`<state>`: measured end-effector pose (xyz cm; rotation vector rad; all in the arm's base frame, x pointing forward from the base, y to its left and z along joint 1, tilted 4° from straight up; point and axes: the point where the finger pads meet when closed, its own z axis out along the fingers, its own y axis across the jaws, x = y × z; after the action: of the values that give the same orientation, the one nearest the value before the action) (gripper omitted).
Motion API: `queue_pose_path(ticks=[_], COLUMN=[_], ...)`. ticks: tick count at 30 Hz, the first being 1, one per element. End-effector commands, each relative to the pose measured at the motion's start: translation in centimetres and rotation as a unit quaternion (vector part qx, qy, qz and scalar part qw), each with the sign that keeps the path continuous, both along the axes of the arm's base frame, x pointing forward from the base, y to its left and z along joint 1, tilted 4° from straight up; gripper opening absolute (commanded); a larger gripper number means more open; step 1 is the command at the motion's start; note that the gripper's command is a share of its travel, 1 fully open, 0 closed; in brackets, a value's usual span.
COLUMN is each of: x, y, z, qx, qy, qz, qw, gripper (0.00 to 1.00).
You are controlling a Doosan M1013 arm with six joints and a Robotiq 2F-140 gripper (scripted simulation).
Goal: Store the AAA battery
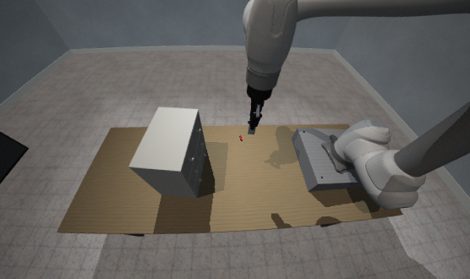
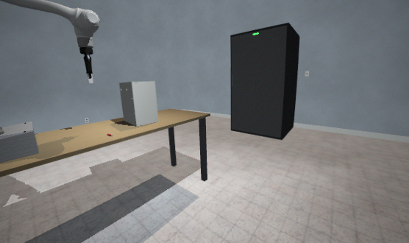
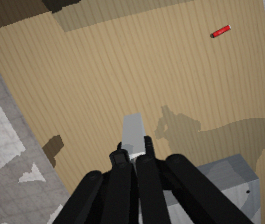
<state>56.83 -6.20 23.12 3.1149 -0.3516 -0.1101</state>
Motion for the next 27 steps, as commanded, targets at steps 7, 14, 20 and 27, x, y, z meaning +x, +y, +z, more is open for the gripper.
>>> queue_pose_path(ticks=[7,14,20,27], x=[-0.7,-0.4,0.5,1.6], y=[-4.3,-4.3,-4.5,-4.8], z=[3.2,2.8,1.8,0.5], qx=[0.001,-0.004,-0.016,-0.032], qy=[0.000,-0.021,-0.076,-0.148], qz=[0.001,0.001,0.002,0.002], qw=[1.000,1.000,0.997,0.988], gripper=[0.00,0.00,0.00,0.00])
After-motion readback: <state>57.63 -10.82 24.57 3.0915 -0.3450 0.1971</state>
